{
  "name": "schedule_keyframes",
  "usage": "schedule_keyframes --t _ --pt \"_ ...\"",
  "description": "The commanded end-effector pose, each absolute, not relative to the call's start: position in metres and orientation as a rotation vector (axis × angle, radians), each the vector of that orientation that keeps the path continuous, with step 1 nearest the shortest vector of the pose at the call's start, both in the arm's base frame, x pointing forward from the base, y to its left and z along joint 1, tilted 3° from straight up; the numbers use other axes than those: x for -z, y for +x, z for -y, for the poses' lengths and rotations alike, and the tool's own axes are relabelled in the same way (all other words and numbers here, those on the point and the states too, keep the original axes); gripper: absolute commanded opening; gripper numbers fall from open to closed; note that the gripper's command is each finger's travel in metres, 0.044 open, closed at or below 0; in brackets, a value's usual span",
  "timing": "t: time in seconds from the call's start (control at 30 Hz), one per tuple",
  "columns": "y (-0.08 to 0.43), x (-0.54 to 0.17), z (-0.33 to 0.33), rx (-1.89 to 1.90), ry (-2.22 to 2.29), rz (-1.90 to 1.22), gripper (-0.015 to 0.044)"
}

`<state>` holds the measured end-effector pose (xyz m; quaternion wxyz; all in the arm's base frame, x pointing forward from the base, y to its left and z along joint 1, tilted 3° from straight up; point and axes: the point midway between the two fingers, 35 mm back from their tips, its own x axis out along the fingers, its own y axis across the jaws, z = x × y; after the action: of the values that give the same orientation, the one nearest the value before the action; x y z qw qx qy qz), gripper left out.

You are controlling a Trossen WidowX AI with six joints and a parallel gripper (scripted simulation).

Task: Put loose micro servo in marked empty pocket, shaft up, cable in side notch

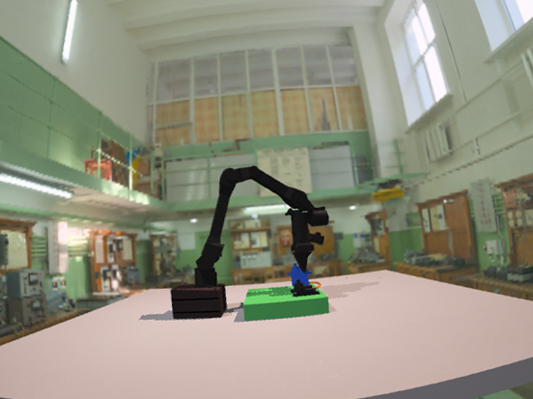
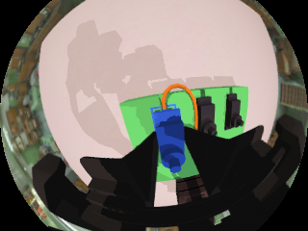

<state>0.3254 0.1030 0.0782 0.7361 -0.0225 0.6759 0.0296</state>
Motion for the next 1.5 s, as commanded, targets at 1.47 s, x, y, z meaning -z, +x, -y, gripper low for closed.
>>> schedule_keyframes --t 1.47 --pt "0.328 -0.042 -0.104 -0.071 -0.051 -1.485 0.0000"
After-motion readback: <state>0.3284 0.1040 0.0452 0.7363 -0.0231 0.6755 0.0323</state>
